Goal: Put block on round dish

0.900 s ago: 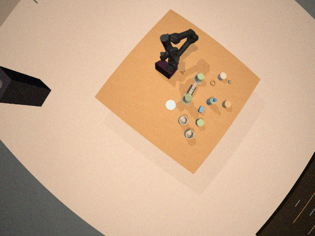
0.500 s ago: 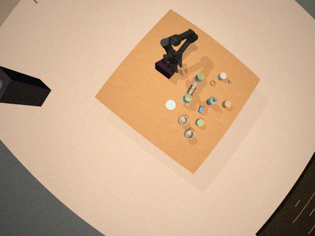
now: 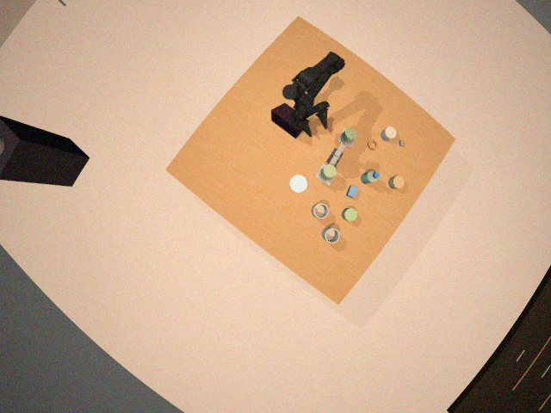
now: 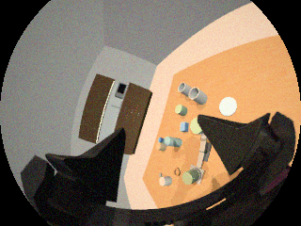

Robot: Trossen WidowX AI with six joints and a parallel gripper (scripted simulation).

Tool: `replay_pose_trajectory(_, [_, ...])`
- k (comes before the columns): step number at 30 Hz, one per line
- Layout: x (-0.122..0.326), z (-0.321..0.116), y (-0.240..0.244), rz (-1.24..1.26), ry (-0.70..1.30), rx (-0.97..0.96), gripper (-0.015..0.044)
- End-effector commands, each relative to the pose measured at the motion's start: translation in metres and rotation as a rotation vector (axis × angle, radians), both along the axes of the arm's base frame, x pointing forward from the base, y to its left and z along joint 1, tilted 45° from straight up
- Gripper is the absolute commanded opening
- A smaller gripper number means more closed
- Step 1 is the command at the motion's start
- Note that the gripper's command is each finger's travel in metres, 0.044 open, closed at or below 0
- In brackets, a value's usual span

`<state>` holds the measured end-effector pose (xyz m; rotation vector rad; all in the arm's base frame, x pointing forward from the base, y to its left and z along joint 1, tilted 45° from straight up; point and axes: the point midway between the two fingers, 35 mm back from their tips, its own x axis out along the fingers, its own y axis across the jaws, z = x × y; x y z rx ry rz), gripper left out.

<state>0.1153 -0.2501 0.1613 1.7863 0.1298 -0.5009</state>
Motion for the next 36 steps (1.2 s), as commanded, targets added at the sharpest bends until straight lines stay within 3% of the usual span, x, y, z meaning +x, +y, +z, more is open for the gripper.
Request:
replay_pose_trajectory(1, [0.010,-0.013,0.012,0.116,0.035,-0.072,0.0440])
replay_pose_trajectory(19, [0.041,-0.043,0.067,0.601,0.064,-0.416,0.0440])
replay_pose_trajectory(36, [0.055,-0.058,0.126,1.052,-0.078,-0.750,0.0440])
